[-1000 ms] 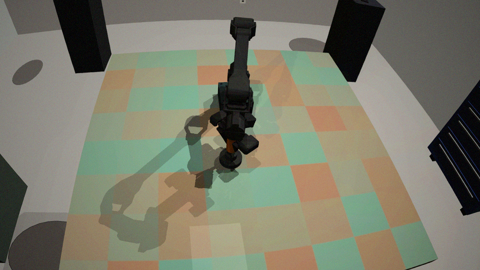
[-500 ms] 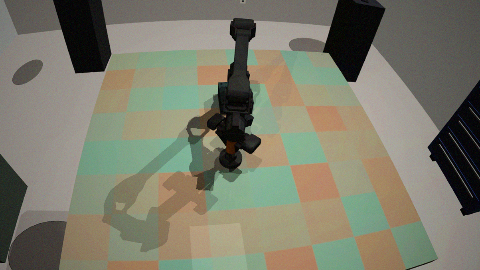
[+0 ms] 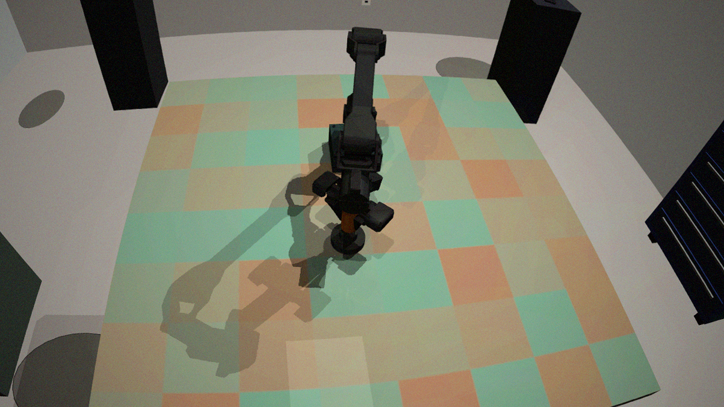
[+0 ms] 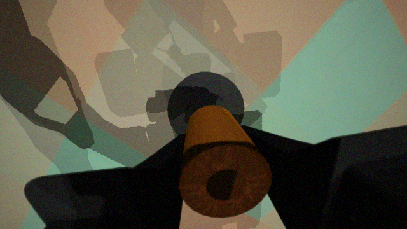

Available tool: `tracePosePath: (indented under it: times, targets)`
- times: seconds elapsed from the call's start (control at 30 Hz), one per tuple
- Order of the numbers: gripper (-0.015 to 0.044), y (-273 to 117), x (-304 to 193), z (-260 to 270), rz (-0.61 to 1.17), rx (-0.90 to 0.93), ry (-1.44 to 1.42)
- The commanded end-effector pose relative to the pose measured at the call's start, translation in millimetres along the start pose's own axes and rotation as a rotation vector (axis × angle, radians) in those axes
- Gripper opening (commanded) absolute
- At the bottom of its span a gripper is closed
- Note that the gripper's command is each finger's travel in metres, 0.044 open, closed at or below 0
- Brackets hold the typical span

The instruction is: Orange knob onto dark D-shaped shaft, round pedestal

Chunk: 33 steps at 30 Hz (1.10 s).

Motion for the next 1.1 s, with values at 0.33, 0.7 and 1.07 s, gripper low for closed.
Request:
tracePosePath:
  times: [0.33,0.7,1.07]
  targets:
    - [0.0000,-4.5,4.7,1.6,-0.002,-0.001,-0.006]
    - [0.0000,-1.9,1.6,0.2,-0.001,-0.001,-0.215]
    - [0.0000,0.3,-0.4,-0.9,-0.001,-0.001,-0.215]
Point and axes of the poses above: the point midway between the two fingers, 35 mm back from their tips, its own y axis out along the fingers, its own z axis across the jaws, x = y × z, the point moved 3 cm from there along -y, back along the fingers, and after that the axes turned 12 degrees about -y, right-handed, at the moved point
